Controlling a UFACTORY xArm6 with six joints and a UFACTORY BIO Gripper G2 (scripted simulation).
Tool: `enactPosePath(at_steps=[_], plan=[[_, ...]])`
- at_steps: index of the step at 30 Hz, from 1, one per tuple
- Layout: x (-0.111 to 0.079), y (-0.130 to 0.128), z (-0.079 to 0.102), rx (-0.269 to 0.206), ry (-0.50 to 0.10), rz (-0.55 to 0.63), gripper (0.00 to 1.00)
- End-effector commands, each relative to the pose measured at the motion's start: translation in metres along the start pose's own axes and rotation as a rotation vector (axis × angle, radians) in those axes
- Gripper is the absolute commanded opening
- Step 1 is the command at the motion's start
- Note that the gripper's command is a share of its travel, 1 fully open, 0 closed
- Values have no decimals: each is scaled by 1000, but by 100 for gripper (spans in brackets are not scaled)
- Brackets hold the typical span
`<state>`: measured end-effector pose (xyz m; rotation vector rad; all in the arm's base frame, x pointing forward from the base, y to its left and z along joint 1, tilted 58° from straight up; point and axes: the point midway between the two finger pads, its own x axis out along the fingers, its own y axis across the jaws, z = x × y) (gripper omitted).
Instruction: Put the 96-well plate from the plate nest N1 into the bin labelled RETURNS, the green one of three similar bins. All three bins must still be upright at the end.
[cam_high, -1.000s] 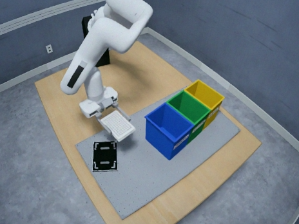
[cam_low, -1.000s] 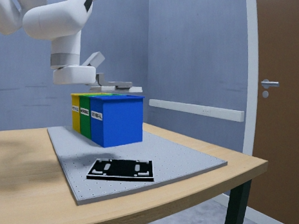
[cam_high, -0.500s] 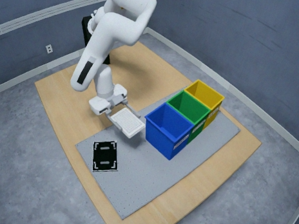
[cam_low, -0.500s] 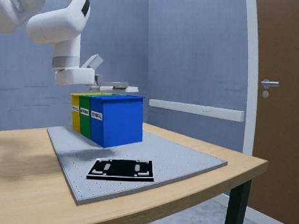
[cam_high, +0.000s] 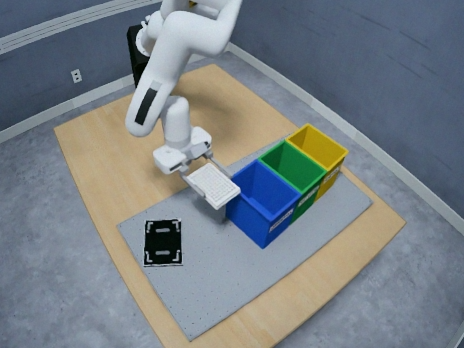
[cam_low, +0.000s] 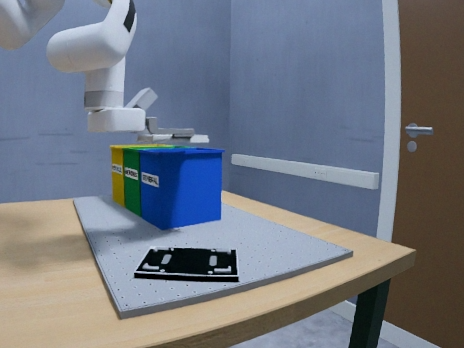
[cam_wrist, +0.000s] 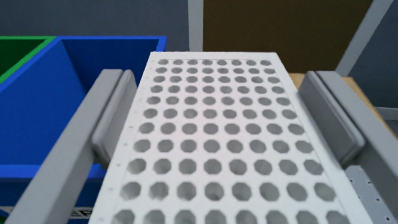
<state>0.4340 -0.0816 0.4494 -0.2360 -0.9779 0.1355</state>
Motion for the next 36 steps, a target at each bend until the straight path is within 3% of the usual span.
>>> enactPosePath(at_steps=[1,36], plan=[[7,17,0,-7,-8,-1,0],[40,115,-3,-7,-8,-2,0]])
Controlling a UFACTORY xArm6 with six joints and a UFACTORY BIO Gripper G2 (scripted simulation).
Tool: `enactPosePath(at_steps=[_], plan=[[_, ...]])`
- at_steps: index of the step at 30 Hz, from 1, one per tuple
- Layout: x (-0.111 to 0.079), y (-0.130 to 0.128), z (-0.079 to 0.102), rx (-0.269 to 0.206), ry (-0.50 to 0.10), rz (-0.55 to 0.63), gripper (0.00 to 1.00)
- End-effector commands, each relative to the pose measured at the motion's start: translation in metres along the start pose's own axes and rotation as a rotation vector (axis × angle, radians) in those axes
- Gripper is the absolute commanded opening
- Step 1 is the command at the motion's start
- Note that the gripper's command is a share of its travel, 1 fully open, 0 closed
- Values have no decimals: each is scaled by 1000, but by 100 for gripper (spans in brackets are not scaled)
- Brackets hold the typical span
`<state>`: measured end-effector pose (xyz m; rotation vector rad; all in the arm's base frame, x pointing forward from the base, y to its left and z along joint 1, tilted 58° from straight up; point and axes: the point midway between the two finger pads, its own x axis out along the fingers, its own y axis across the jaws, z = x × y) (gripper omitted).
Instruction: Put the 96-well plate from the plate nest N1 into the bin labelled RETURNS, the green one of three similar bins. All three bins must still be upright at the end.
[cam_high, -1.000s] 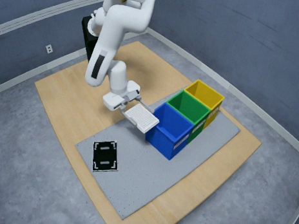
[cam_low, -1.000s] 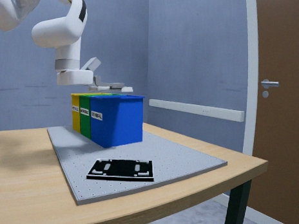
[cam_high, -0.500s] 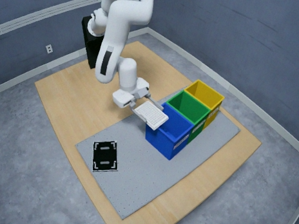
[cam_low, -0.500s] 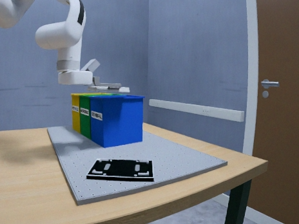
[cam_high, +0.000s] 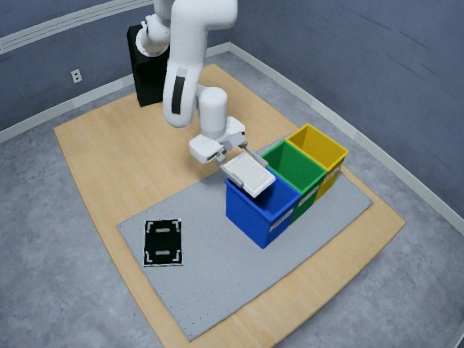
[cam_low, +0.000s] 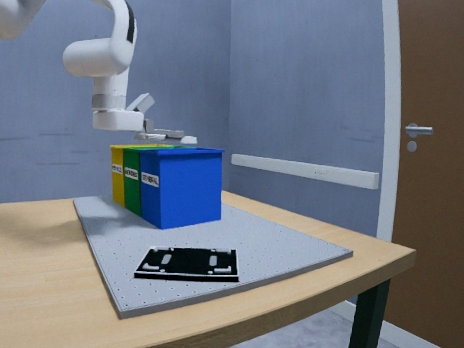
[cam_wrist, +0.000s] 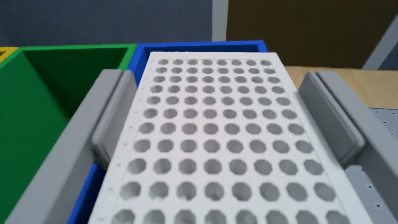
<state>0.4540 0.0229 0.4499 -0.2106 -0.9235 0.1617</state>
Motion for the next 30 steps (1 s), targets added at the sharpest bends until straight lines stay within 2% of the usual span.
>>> enactPosePath(at_steps=[1,3,30], plan=[[7,17,-1,-45,-58,-17,0],[7,17,-1,-45,-58,-17,0],[35,95,-5,-45,-58,-17,0]])
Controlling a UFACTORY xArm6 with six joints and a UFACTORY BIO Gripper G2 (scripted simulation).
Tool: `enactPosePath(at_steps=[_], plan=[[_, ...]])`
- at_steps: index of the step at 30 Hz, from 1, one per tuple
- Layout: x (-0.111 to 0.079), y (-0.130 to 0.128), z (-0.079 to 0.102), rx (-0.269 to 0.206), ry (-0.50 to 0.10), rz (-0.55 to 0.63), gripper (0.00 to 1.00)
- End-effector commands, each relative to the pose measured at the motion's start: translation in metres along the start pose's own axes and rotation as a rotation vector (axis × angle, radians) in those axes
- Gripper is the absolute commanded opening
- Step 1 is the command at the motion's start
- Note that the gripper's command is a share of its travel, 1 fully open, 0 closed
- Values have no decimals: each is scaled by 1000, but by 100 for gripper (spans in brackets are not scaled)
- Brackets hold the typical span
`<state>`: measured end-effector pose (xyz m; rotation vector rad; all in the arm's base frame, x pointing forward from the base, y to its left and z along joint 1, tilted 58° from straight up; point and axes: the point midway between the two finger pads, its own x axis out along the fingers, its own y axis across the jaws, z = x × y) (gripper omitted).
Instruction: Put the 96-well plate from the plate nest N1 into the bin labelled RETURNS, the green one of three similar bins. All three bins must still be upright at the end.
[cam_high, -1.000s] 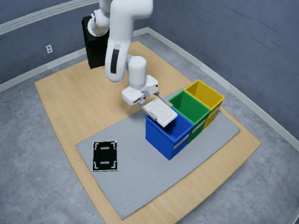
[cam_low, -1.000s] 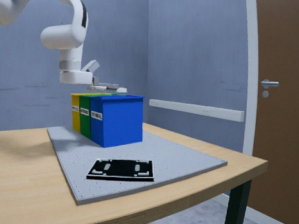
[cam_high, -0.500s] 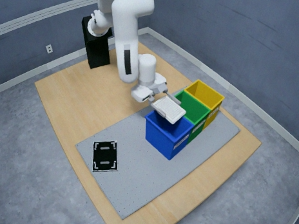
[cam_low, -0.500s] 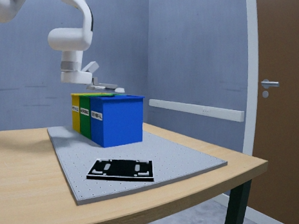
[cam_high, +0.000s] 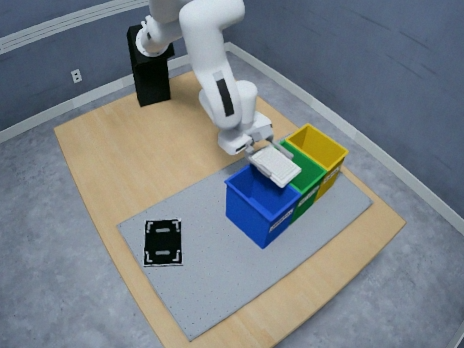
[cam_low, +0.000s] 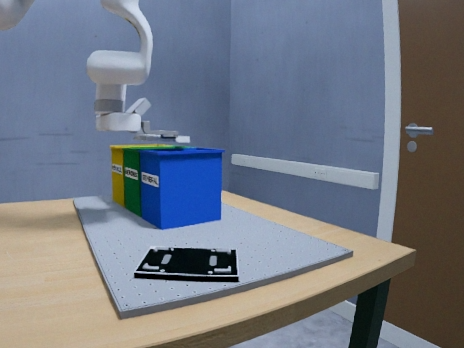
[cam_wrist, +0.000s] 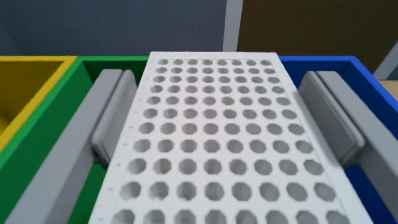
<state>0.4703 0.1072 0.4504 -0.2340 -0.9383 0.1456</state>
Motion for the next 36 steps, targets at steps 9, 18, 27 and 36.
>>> enactPosePath(at_steps=[9,18,27,36], plan=[[13,37,-2,-16,-46,-13,0],[22,62,-2,-16,-46,-13,0],[23,63,-2,-16,-46,-13,0],[22,62,-2,-16,-46,-13,0]])
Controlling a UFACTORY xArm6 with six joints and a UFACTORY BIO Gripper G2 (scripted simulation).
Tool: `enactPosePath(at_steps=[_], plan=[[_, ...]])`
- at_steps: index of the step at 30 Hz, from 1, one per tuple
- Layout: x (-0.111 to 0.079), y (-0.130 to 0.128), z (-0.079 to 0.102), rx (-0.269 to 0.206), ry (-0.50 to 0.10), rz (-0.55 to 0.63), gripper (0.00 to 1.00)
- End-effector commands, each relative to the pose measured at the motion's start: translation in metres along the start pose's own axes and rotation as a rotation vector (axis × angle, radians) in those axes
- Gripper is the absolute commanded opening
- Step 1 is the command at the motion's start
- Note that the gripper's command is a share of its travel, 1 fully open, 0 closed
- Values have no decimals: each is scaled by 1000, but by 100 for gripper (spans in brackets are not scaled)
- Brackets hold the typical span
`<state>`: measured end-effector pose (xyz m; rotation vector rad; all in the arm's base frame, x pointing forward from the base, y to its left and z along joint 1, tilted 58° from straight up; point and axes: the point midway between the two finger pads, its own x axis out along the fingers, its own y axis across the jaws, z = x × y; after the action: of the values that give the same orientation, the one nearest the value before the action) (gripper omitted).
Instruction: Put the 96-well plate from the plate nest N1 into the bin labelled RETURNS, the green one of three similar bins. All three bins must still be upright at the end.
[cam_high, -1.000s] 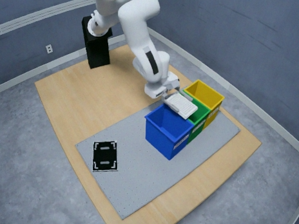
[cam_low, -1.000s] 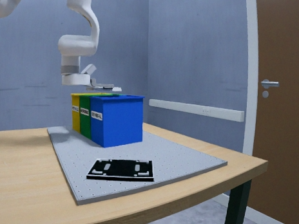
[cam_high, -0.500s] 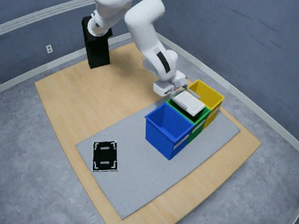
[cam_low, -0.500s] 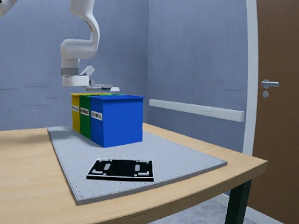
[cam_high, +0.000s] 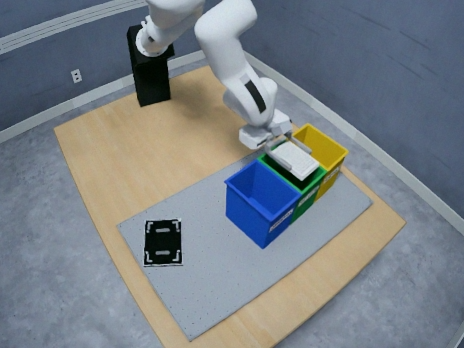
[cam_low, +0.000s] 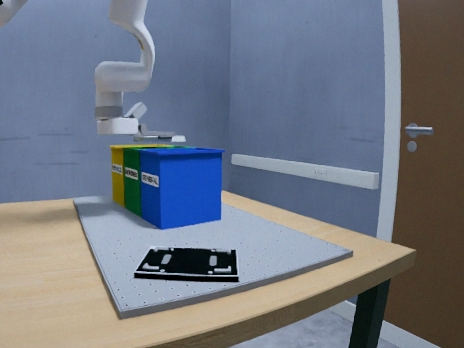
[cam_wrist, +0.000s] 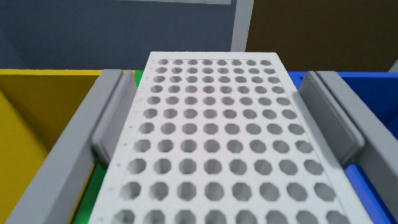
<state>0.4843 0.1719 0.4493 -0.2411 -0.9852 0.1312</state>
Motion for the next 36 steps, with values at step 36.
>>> enactPosePath(at_steps=[36], plan=[[0,-1,-22,1,-2,0,0]])
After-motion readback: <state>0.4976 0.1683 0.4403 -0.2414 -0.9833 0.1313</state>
